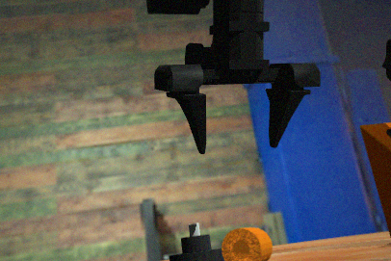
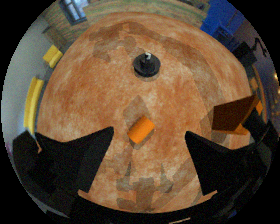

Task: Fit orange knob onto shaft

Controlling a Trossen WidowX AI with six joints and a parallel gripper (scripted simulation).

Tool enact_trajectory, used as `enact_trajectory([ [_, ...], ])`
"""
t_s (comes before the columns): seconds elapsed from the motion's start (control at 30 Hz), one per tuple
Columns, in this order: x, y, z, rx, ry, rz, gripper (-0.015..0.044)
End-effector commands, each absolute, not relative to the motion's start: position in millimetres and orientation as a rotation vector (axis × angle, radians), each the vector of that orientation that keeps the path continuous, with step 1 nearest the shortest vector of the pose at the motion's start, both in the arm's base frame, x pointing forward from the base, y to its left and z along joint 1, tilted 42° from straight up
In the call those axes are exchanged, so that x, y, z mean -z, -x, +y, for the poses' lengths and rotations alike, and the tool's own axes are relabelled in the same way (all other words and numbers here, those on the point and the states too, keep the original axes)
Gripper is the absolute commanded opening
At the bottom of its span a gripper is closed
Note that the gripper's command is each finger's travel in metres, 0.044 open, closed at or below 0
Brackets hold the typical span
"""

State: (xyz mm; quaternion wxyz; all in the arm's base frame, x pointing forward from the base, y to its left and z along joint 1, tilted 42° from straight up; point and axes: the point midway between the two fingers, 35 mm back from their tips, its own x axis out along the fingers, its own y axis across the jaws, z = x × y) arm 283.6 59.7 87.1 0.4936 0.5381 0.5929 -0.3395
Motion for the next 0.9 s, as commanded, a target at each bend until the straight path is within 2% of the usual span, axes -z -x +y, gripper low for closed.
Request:
enact_trajectory([
  [0.0, -58, -298, 96, 1.457, -1.669, 1.478, 0.0440],
  [0.87, -40, -302, 115, 1.457, -1.670, 1.479, 0.0440],
])
